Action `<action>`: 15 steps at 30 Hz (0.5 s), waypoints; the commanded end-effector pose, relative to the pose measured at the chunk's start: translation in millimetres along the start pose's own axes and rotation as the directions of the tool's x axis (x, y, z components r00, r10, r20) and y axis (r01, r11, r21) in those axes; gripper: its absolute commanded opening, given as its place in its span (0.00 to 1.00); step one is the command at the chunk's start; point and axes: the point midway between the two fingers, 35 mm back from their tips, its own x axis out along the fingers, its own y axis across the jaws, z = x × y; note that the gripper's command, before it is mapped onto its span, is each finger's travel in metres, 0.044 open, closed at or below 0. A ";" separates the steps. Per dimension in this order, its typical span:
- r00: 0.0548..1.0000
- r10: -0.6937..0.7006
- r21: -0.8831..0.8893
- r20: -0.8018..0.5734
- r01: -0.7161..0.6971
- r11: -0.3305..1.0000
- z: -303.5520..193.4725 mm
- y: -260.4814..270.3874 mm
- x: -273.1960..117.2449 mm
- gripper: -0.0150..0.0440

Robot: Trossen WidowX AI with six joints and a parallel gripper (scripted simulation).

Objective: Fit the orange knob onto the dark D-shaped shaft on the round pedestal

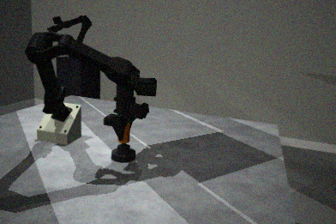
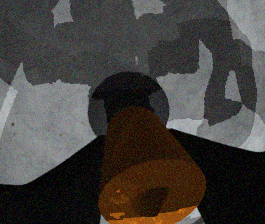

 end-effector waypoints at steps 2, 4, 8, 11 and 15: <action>1.000 -0.002 -0.009 0.001 0.002 1.000 -1.3 0.1 -3.1 0.25; 1.000 -0.002 -0.053 0.001 0.002 0.999 -1.2 0.2 -3.2 0.25; 1.000 -0.002 -0.197 0.001 0.002 0.980 -0.5 0.4 -2.3 0.25; 1.000 -0.002 -0.208 0.002 0.002 0.978 0.3 0.2 -1.3 0.25; 1.000 -0.002 -0.208 0.002 0.002 0.978 1.4 0.0 -1.2 0.25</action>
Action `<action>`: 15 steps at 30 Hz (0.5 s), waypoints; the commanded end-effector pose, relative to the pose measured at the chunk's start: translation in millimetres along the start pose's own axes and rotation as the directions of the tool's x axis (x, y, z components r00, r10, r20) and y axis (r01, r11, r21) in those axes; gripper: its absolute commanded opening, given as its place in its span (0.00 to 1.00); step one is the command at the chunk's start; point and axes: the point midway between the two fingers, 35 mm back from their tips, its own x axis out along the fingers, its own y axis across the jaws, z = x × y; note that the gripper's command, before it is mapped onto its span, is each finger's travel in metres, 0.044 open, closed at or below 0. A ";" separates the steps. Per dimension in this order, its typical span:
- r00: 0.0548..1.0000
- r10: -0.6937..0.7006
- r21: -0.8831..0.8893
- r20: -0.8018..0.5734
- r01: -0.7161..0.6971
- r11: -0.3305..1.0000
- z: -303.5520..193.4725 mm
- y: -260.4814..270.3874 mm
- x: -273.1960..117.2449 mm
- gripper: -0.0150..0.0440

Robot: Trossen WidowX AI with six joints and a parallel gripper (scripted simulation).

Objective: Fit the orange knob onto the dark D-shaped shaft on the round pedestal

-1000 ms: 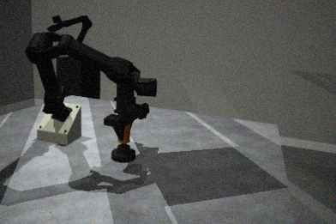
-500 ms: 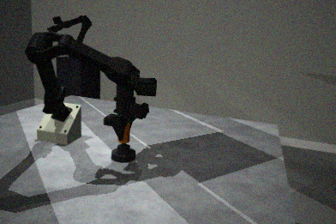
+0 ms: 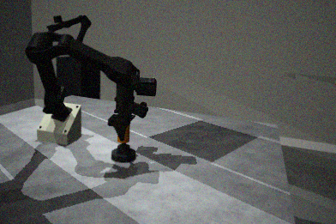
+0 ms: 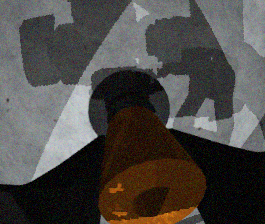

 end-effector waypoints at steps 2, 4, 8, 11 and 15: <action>1.000 -0.002 -0.009 0.006 0.002 1.000 3.1 -1.1 -1.2 0.25; 1.000 -0.002 -0.009 0.006 0.002 1.000 3.4 -1.3 -1.6 0.25; 1.000 -0.002 -0.009 0.006 0.002 1.000 3.1 -1.5 1.3 0.25; 1.000 -0.002 -0.009 0.006 0.002 1.000 2.9 -1.4 1.3 0.25; 1.000 -0.002 -0.009 0.006 0.002 1.000 2.1 -0.8 1.7 0.25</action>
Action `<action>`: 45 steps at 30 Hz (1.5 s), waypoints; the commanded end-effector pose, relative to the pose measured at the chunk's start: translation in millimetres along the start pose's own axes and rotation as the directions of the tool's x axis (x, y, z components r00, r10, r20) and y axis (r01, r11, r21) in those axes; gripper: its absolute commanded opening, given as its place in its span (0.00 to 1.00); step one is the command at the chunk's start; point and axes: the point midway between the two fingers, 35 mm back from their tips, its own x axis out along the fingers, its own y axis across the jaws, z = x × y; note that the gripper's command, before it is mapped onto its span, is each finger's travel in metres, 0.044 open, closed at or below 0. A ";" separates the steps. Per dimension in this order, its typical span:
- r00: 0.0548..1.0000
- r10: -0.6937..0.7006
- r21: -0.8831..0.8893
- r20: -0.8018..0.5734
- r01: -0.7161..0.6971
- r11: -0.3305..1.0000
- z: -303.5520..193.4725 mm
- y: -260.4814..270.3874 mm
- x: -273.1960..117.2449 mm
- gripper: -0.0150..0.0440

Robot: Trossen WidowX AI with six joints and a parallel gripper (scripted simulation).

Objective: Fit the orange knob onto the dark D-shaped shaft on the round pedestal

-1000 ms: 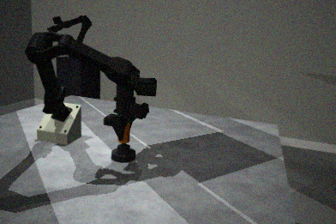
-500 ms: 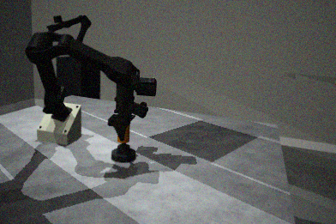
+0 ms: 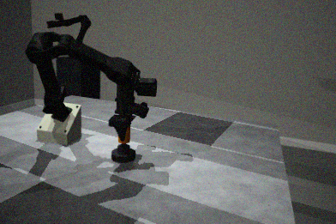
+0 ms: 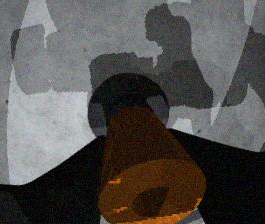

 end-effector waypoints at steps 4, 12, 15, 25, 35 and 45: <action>1.000 -0.003 -0.001 0.003 0.003 1.000 -0.1 0.1 0.5 0.25; 1.000 -0.002 -0.055 0.003 0.003 0.999 -2.2 1.3 -4.1 0.25; 1.000 -0.002 -0.168 0.003 0.003 0.986 -3.1 1.7 -3.7 0.25; 1.000 -0.003 -0.209 0.003 0.003 0.978 -2.0 1.4 -1.3 0.25; 1.000 -0.002 -0.209 0.003 0.003 0.978 0.5 -0.3 -3.6 0.25; 1.000 -0.003 -0.209 0.003 0.003 0.978 0.2 0.3 0.1 0.25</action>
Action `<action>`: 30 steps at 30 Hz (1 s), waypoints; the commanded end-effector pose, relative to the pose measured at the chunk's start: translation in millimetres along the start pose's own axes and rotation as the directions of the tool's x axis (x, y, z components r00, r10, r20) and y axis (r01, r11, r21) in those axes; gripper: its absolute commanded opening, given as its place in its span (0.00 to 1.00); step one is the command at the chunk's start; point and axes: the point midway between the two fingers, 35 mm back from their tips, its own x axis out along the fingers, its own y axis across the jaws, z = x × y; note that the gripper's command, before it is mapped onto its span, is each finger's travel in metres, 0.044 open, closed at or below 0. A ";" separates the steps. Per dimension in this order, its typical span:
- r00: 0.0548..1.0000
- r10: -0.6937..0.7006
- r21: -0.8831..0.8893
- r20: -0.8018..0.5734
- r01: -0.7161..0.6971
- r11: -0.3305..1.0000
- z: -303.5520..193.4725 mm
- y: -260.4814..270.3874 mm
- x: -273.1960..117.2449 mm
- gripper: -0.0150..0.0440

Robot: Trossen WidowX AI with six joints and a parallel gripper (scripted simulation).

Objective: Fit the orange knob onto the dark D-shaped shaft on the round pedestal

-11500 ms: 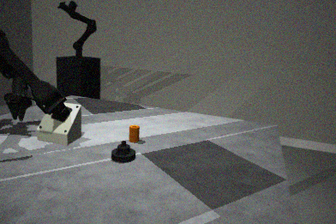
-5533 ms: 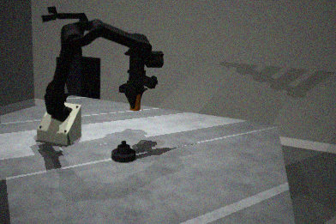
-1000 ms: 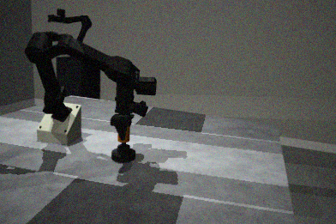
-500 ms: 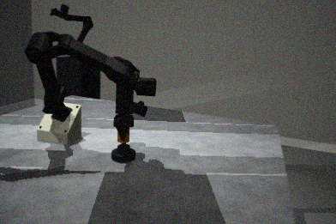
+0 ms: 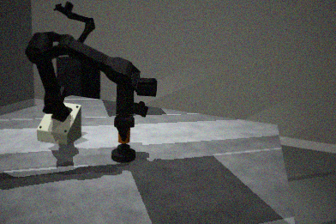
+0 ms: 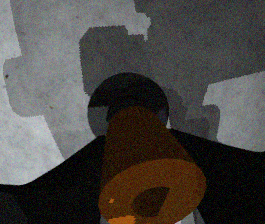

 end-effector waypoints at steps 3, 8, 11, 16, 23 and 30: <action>1.000 -0.002 -0.003 0.001 0.002 1.000 -0.2 1.0 0.7 0.25; 1.000 -0.002 -0.003 0.001 0.002 1.000 -0.7 1.5 1.2 0.25; 1.000 -0.002 -0.003 0.001 0.002 1.000 -1.1 2.1 -1.4 0.25; 1.000 -0.001 -0.028 0.001 0.001 1.000 -2.7 3.3 -3.8 0.25; 1.000 -0.002 -0.211 0.001 0.002 0.978 -2.1 2.7 -2.1 0.25; 1.000 -0.002 -0.211 0.001 0.002 0.978 -0.7 2.5 -1.2 0.25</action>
